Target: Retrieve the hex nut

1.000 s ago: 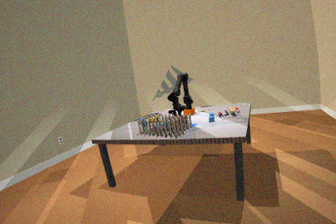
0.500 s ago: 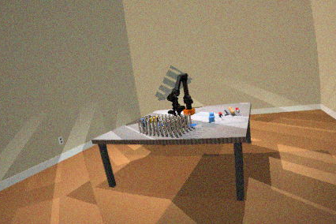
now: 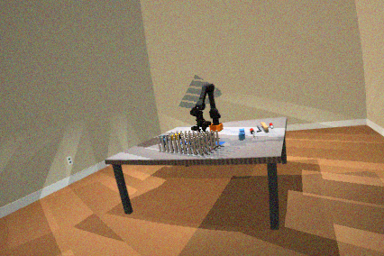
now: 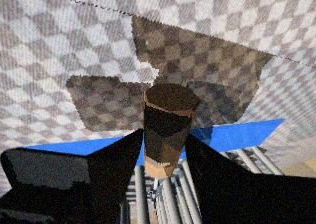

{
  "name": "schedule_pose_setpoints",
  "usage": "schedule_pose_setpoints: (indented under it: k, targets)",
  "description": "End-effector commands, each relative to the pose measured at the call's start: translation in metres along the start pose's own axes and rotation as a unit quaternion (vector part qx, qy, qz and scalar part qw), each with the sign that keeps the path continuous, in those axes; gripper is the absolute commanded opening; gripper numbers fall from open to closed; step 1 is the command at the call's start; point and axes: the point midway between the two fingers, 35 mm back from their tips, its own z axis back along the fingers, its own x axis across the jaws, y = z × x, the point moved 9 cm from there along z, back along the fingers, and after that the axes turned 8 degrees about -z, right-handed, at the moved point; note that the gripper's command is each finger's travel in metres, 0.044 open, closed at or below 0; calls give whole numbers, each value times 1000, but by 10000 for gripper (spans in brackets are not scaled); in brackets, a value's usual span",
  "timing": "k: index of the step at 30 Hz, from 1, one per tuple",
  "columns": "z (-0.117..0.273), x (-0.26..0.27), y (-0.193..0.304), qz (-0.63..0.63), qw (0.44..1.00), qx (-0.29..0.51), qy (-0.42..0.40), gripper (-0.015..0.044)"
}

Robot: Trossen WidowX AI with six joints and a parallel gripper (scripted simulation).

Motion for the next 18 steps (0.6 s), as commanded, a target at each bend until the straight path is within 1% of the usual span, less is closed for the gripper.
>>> schedule_pose_setpoints:
  k: [1,18]
  targets:
    - [1,-2,6,4,1000,5,5,0]
    - [-3,-4,16,4,1000,5,5,0]
